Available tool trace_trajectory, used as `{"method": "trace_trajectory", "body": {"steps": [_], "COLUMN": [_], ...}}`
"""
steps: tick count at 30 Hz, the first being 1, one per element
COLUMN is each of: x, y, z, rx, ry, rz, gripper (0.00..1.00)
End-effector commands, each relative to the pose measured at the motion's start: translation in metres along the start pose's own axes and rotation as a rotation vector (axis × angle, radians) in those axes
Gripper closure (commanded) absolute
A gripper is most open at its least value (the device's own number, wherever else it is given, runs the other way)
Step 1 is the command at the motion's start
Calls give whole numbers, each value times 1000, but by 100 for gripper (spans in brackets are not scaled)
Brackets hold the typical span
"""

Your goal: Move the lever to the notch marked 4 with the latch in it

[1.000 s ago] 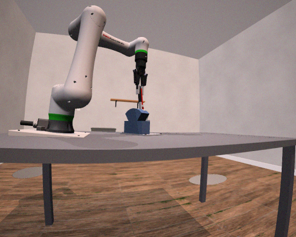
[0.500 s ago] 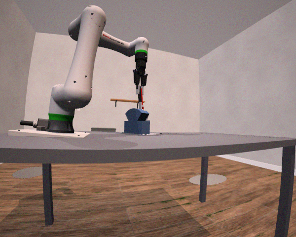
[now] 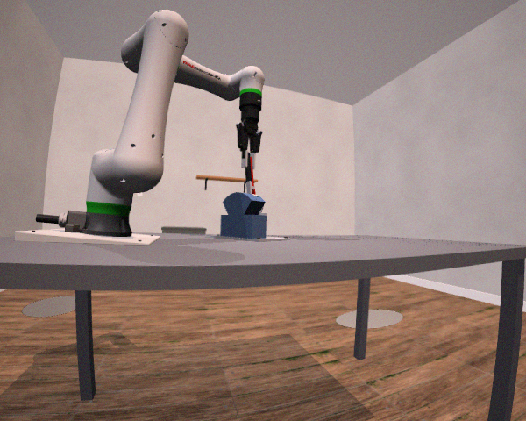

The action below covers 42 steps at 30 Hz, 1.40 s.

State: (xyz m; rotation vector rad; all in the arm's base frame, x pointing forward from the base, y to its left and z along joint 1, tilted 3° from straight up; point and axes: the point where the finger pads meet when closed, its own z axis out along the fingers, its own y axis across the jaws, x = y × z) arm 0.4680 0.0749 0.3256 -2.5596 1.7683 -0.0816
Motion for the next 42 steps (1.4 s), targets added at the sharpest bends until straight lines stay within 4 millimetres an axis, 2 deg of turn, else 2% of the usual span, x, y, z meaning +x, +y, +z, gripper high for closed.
{"method": "trace_trajectory", "body": {"steps": [1,18,33,42], "x": [-1,-23,-56,-63], "y": [0,0,0,0], "z": [0,4,14,17], "rx": [0,0,0,0], "ry": [0,0,0,0], "rz": [0,0,0,0], "gripper": [100,100,100,100]}}
